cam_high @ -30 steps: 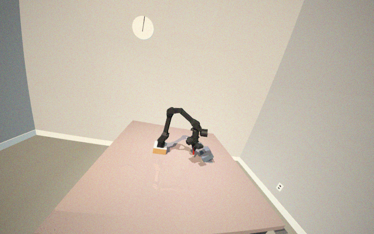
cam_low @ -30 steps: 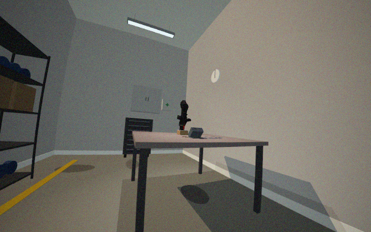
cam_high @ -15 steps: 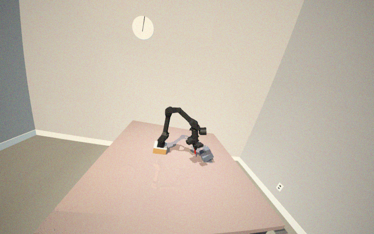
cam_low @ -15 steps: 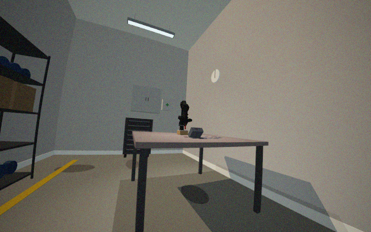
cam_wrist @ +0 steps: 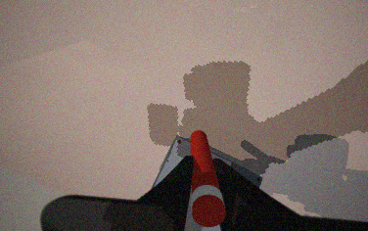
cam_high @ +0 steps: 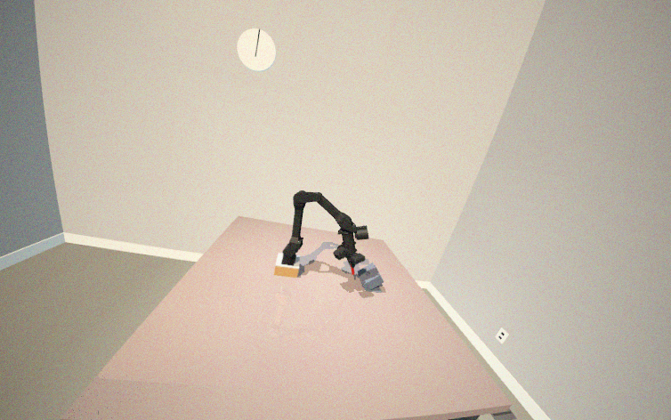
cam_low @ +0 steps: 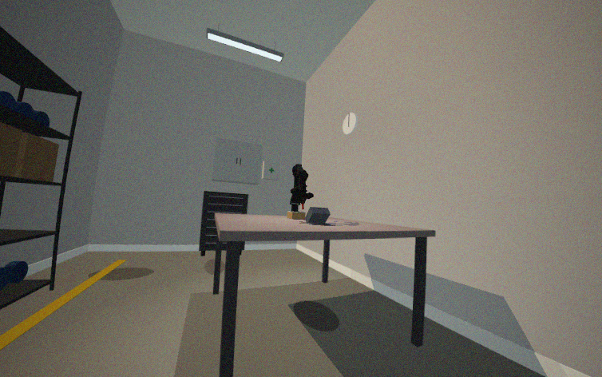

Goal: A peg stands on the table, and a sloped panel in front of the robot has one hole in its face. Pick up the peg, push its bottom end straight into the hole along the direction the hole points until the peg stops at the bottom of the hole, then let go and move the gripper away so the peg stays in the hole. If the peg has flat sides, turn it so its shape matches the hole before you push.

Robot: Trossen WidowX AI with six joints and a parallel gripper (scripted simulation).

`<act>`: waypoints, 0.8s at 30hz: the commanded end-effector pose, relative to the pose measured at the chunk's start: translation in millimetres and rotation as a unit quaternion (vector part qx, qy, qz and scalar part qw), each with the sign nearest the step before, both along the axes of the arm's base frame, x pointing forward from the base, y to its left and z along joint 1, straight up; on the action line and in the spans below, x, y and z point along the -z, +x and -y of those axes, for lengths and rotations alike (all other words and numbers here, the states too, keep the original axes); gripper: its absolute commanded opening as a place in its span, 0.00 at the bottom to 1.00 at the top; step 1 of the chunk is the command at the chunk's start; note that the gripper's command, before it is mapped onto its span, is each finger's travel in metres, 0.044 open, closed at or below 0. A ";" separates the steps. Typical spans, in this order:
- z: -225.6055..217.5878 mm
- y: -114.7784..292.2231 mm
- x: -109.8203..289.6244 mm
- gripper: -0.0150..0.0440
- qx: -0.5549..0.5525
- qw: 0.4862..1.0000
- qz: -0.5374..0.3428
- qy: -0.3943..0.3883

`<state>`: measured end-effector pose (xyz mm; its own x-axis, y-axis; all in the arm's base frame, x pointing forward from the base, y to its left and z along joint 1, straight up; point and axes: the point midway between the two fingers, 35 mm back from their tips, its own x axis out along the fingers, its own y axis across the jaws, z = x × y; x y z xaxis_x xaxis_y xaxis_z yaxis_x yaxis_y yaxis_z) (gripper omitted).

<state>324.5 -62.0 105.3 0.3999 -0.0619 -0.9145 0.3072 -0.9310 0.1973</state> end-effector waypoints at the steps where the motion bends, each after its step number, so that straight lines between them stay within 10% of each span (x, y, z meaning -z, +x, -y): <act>1: -4.7 1.1 0.3 0.25 0.002 1.000 0.013 0.005; 24: -24.7 11.4 -9.1 0.25 0.013 0.995 0.101 0.022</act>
